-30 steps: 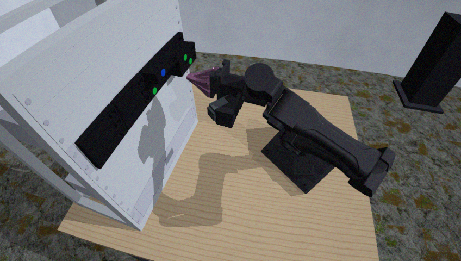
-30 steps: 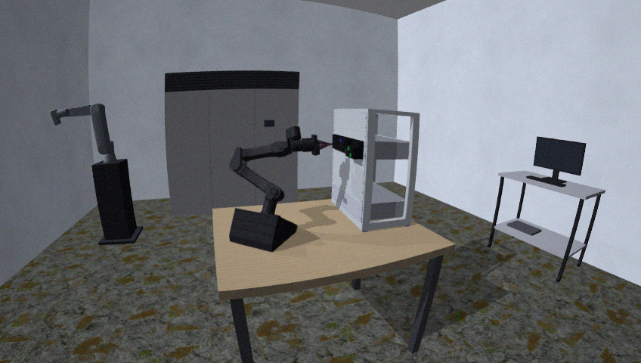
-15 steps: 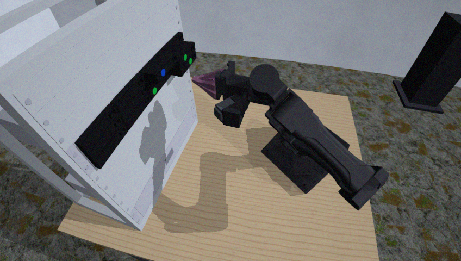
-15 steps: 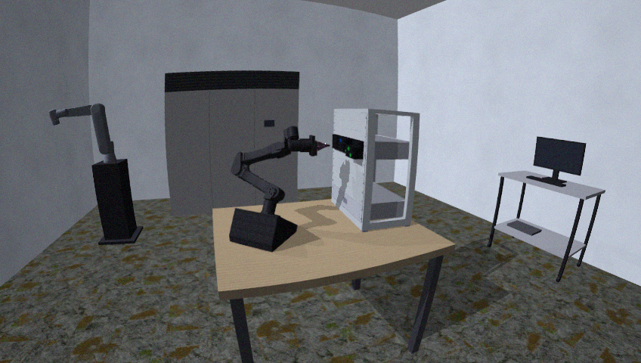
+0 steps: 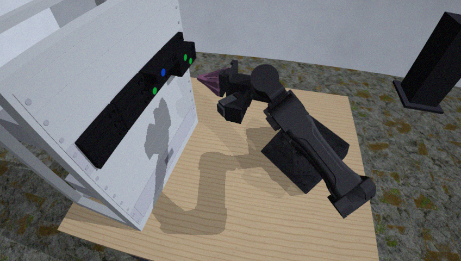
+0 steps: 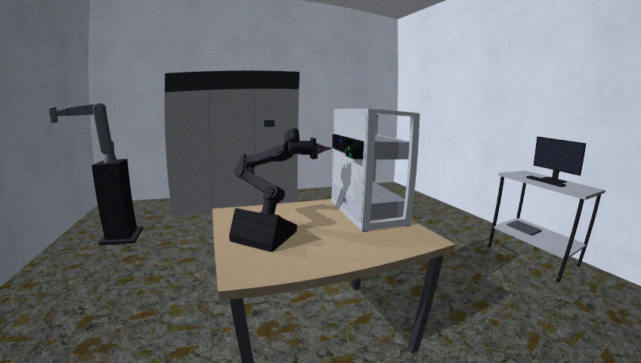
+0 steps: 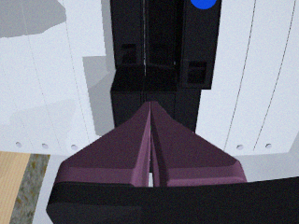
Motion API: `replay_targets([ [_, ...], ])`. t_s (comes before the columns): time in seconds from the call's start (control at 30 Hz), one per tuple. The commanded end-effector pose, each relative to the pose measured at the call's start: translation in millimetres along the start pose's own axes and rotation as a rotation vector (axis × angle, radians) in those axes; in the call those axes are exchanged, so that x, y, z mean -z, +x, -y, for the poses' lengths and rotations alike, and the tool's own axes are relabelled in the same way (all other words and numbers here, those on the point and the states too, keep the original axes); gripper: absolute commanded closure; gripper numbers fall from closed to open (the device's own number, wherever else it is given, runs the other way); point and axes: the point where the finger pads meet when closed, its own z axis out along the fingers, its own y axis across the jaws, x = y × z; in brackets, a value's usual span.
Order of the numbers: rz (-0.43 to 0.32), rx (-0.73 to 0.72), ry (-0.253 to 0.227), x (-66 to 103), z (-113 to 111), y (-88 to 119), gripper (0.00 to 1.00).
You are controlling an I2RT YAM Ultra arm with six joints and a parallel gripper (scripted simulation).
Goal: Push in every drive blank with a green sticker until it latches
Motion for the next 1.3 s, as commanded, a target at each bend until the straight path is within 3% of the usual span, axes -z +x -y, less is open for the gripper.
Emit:
replay_targets([
  [0.0, 0.026, -0.018, -0.003, -2.3, -3.1, 11.5, 1.0],
  [0.23, 0.027, -0.021, 0.0, 0.2, -14.5, 47.5, 1.0],
  [0.67, 0.027, -0.022, 0.002, 2.3, -27.3, 85.2, 1.0],
  [0.87, 0.027, -0.022, 0.002, 2.6, -28.9, 90.0, 1.0],
  [0.9, 0.045, 0.014, 0.016, -0.7, -15.4, 81.9, 1.0],
  [1.1, 0.038, 0.014, 0.026, -1.1, -13.8, 83.8, 1.0],
  [1.27, 0.044, -0.001, 0.008, -14.1, -19.2, 82.8, 1.0],
])
